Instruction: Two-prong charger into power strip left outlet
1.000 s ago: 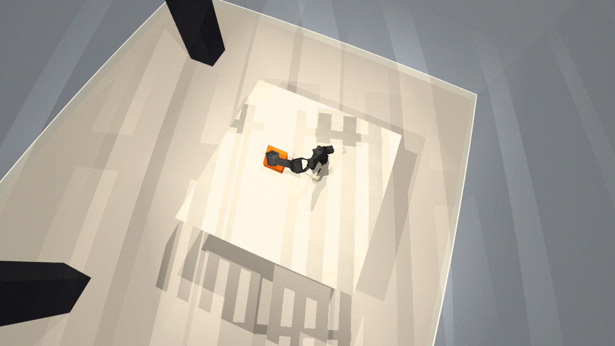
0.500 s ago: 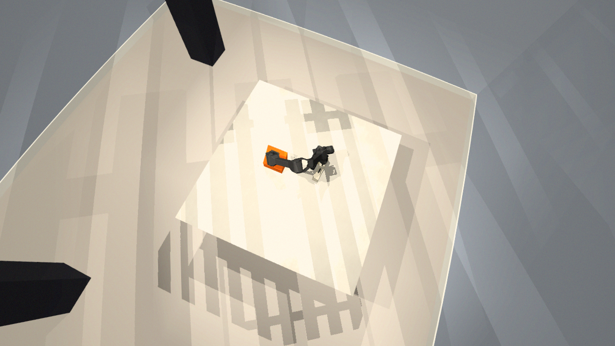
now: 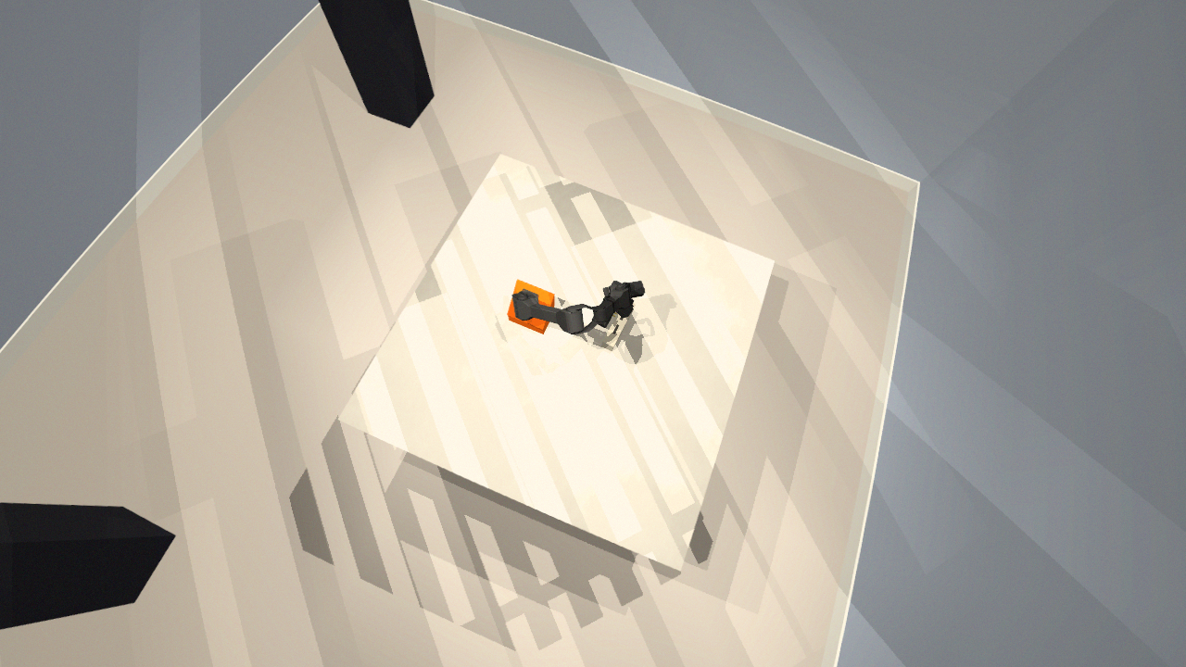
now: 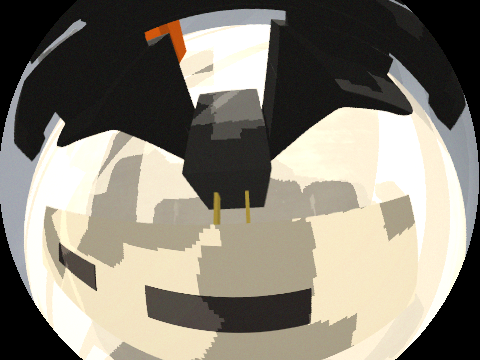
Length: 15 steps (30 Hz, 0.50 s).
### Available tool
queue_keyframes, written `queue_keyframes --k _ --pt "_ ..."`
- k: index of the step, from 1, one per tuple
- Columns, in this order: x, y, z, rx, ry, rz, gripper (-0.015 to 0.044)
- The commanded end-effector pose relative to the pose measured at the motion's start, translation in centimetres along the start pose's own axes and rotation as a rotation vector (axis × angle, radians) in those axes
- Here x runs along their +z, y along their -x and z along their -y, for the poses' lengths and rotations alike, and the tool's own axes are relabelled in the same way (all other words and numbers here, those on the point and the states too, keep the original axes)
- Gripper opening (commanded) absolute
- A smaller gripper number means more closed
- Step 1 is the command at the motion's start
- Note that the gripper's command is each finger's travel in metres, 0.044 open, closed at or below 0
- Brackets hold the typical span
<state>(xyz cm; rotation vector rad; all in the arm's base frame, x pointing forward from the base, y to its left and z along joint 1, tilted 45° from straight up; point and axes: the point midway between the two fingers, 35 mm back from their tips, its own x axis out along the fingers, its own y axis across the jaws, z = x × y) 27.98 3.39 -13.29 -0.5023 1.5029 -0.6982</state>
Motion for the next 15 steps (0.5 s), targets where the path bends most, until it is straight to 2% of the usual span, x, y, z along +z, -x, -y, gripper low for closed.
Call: queue_keyframes --k 1,15 --pt "0.28 0.11 -0.02 -0.002 0.003 0.007 0.0000" --pt "0.40 0.12 -0.02 -0.002 0.003 0.007 0.0000"
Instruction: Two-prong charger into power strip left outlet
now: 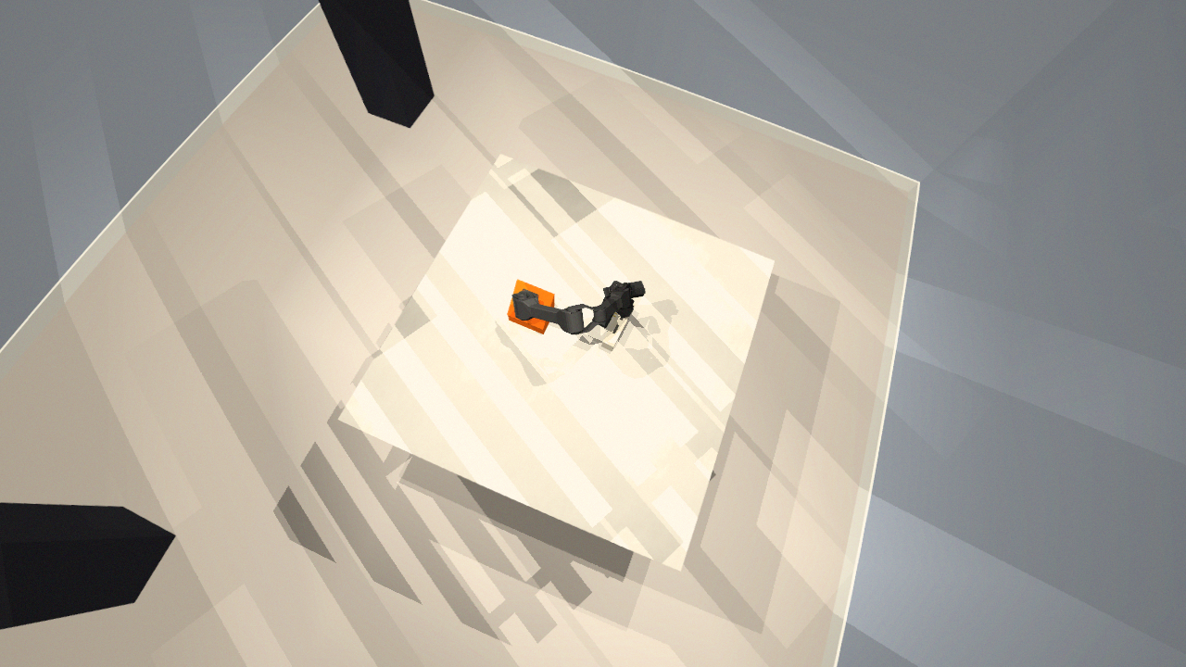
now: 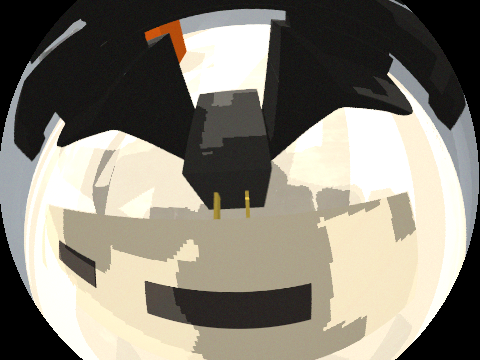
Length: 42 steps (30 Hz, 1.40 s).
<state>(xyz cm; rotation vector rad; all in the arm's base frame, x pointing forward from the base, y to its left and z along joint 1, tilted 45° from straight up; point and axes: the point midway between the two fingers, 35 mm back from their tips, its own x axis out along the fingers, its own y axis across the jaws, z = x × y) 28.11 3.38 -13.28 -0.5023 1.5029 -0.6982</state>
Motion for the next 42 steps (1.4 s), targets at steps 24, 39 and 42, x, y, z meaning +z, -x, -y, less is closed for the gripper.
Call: queue_keyframes --k 24,39,42 --pt "0.48 0.13 -0.02 -0.002 0.003 0.007 0.0000" --pt "0.61 0.14 -0.02 -0.002 0.003 0.007 0.0000" --pt "0.64 0.15 -0.02 -0.002 0.003 0.007 0.0000"
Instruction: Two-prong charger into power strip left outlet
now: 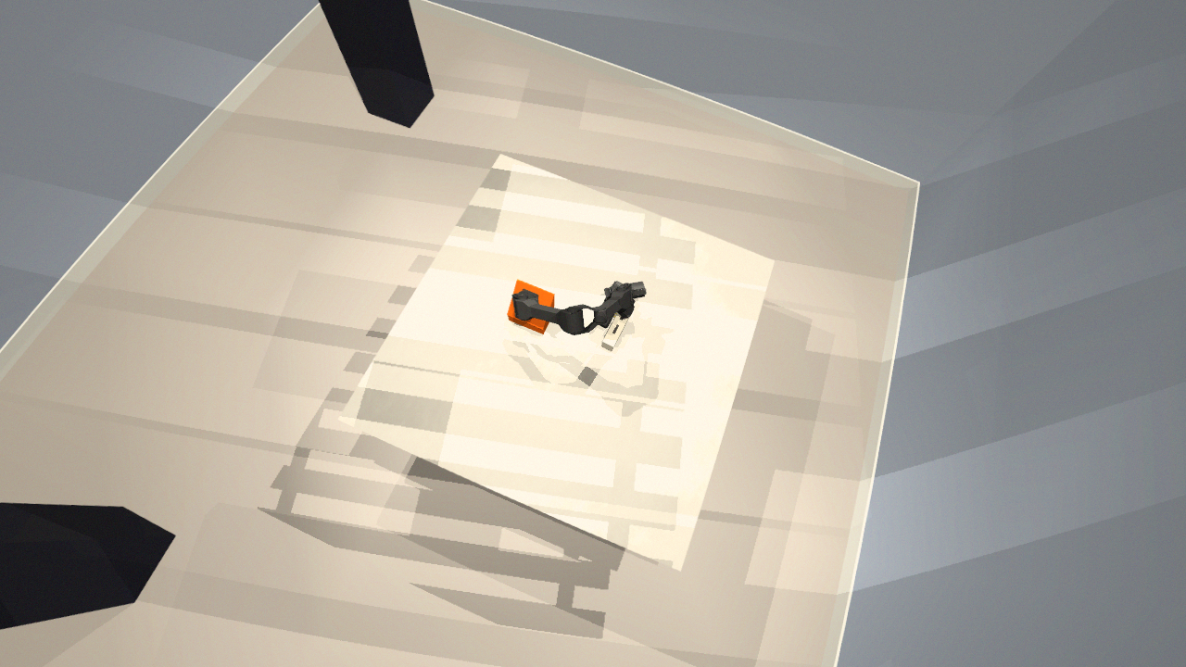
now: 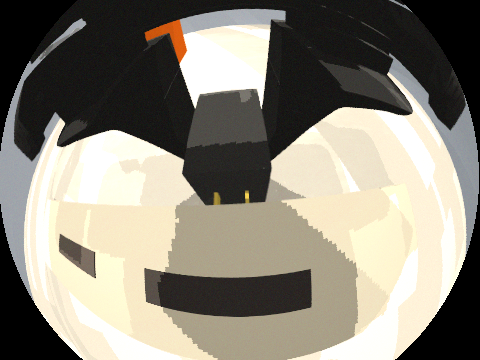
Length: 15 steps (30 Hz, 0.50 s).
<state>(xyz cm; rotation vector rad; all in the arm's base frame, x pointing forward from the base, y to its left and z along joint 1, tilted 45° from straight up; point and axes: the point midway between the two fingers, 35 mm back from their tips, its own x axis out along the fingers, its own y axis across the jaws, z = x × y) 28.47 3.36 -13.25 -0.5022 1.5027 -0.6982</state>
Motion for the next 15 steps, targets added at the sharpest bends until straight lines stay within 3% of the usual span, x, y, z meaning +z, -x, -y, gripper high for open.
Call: queue_keyframes --k 1,15 --pt "0.28 0.11 -0.02 -0.002 0.003 0.007 0.0000" --pt "0.40 0.13 -0.02 -0.002 0.003 0.007 0.0000"
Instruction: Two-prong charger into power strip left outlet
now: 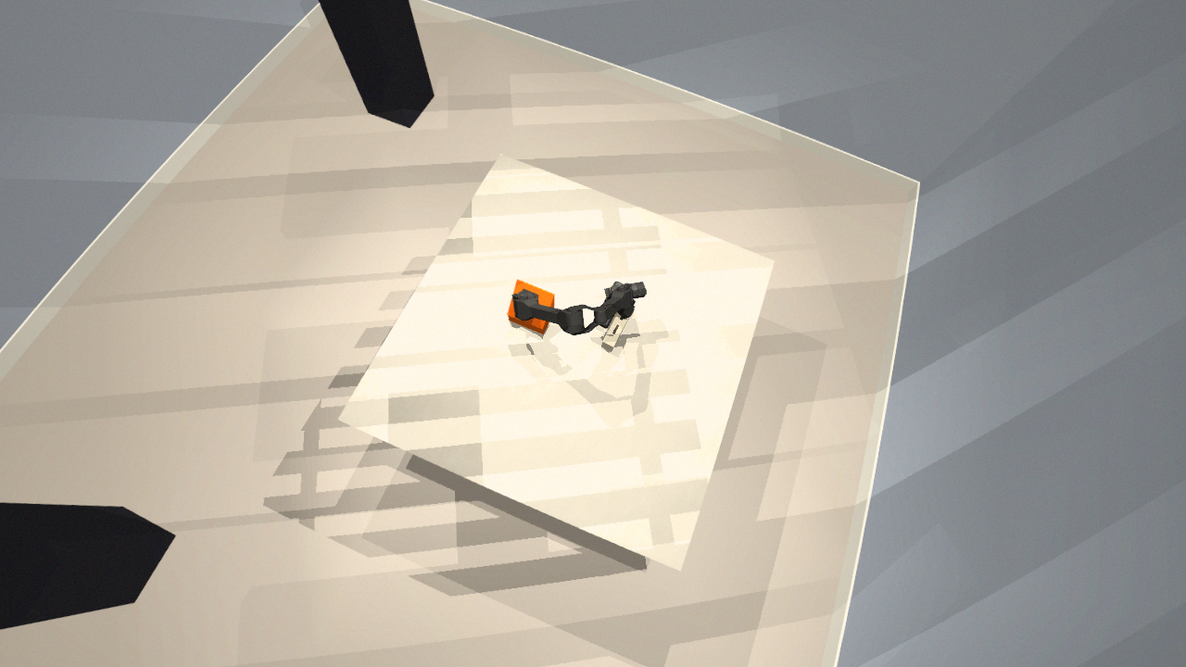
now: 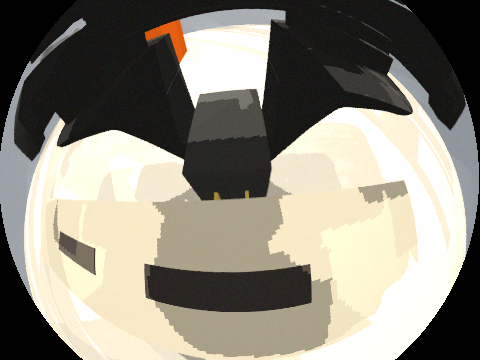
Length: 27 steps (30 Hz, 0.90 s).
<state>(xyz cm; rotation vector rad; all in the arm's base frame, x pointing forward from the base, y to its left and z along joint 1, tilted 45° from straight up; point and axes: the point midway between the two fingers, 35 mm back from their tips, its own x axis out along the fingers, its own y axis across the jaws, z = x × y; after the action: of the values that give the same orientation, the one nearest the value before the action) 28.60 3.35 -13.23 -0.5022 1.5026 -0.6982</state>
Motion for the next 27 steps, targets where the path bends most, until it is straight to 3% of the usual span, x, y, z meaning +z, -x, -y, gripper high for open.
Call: queue_keyframes --k 1,27 --pt "0.28 0.11 -0.02 -0.002 0.003 0.007 0.0000" --pt "0.51 0.13 -0.02 -0.002 0.003 0.007 0.0000"
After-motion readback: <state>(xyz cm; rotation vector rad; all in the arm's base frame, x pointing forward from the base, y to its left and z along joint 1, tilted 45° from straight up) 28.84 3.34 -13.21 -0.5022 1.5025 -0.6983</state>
